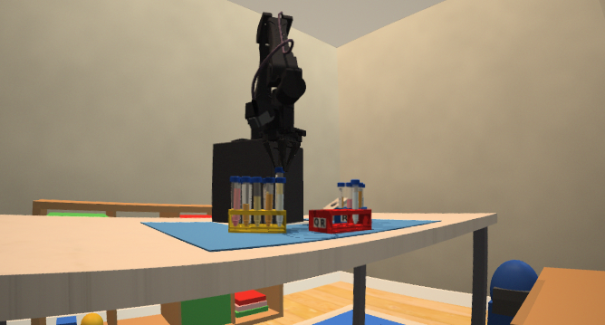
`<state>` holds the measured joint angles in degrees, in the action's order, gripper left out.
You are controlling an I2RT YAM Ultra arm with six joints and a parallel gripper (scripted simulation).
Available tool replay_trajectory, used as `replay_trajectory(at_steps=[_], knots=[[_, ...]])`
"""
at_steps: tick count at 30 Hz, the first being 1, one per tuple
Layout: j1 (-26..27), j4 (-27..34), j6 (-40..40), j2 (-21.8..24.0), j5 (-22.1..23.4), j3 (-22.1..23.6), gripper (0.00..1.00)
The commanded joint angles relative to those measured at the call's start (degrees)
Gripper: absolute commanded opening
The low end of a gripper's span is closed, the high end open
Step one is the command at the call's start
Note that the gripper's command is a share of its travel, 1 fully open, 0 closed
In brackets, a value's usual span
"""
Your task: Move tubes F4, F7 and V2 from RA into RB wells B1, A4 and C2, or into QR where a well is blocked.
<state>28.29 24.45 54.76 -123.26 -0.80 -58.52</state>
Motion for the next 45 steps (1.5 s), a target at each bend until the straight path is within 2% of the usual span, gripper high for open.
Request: replay_trajectory(at_steps=[1, 45], knots=[[-0.04, -1.27, 0.06, -0.95, -0.04, 0.66, 0.0], [0.8, -4.66, -0.55, -4.7, -0.04, -1.65, 0.0]])
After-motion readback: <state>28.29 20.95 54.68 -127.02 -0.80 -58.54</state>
